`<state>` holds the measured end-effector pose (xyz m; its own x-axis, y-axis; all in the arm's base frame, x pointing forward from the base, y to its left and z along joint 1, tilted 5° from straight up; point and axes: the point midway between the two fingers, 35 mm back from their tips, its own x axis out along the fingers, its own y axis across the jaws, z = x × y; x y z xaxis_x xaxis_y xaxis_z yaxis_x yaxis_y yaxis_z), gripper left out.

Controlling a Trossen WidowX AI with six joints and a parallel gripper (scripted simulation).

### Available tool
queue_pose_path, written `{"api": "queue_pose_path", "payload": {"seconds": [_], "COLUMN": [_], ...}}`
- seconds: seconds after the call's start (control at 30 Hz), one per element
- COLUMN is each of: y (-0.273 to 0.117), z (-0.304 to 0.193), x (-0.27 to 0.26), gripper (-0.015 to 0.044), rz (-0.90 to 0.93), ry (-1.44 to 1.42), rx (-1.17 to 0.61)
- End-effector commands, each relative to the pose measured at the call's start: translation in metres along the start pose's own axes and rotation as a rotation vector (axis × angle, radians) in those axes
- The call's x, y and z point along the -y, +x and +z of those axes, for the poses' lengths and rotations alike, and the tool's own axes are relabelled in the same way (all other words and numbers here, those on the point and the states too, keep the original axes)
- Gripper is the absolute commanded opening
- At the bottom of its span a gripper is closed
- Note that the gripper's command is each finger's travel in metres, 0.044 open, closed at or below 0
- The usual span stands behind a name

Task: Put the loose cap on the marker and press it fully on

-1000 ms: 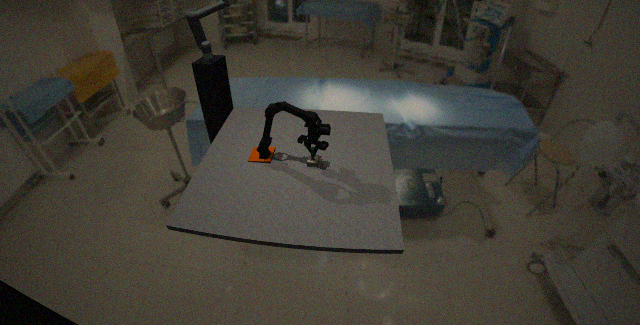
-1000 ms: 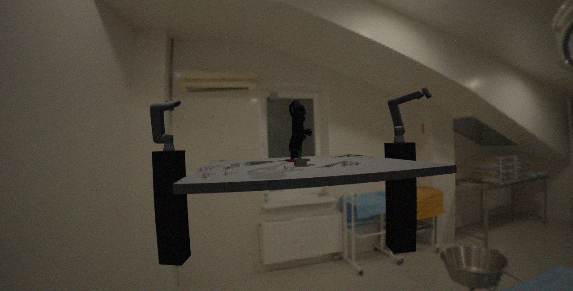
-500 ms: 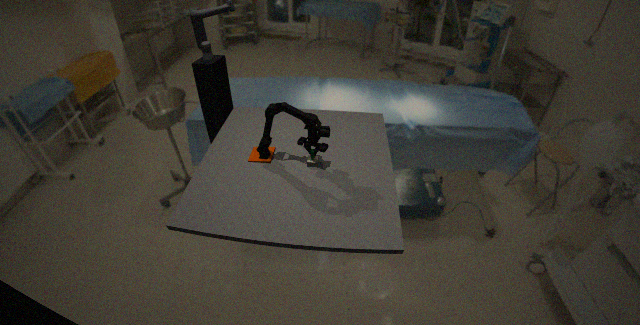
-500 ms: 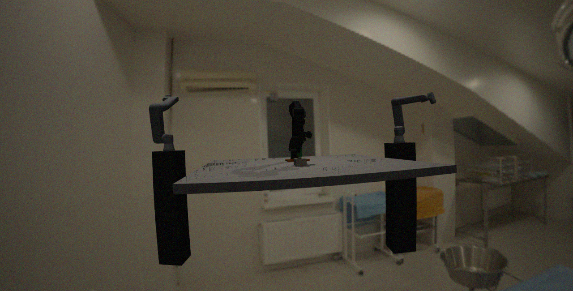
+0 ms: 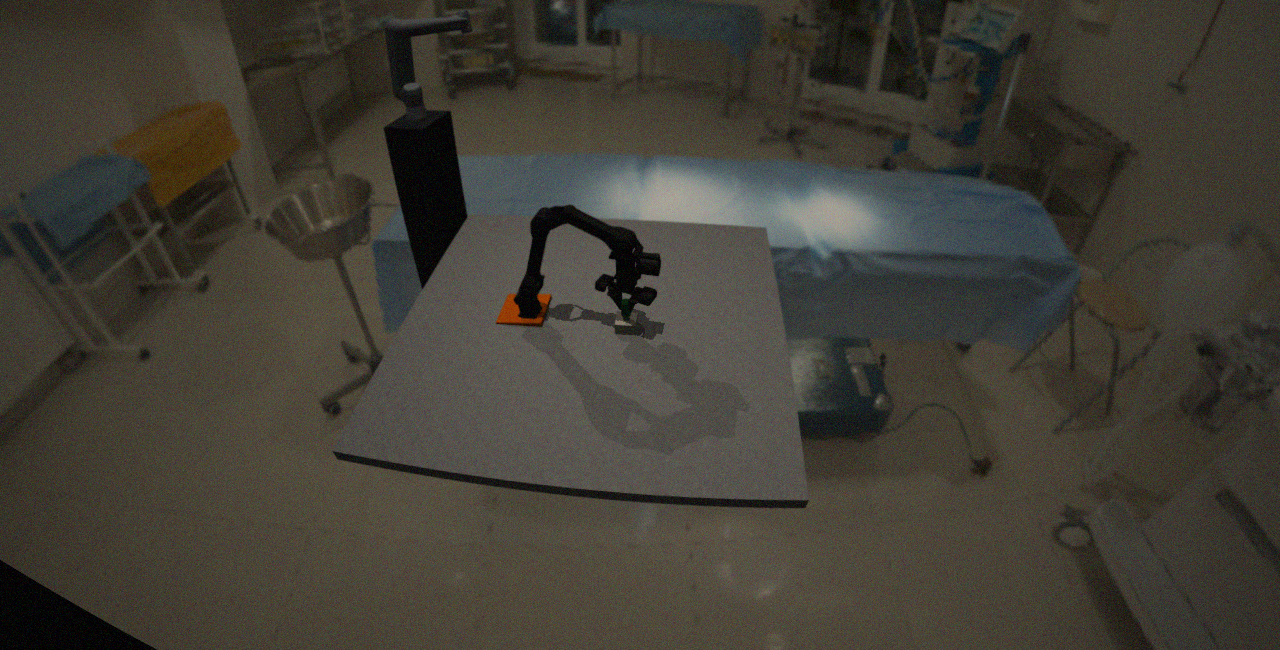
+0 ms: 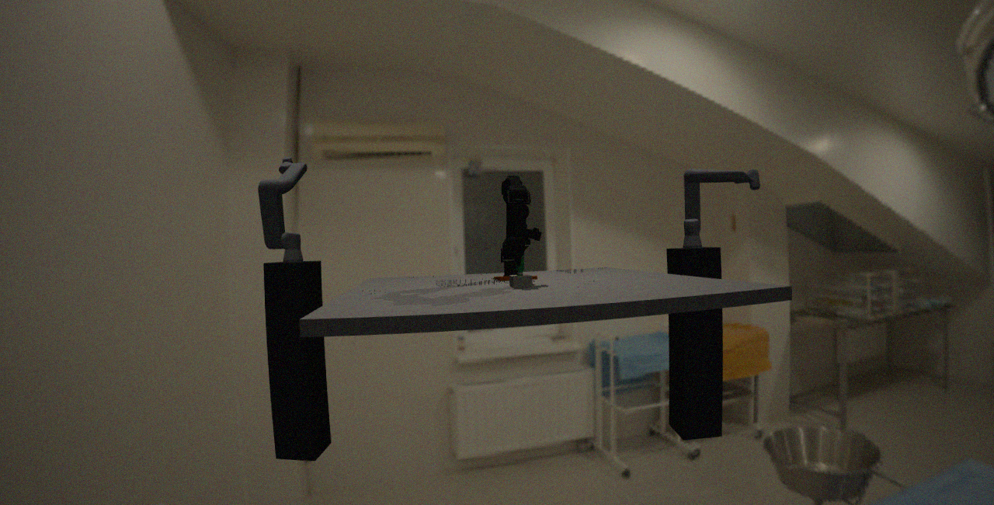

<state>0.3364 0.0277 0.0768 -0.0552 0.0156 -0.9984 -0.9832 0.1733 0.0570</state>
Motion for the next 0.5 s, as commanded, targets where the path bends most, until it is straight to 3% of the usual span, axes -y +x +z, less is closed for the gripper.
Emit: {"api": "queue_pose_path", "payload": {"seconds": [0.0,0.47], "y": [0.0007,0.0000], "z": [0.0007,0.0000], "x": [0.0001,0.0000], "gripper": [0.0000,0.0368], "rz": [0.000,0.000], "ry": [0.003,0.000], "rx": [0.004,0.000]}}
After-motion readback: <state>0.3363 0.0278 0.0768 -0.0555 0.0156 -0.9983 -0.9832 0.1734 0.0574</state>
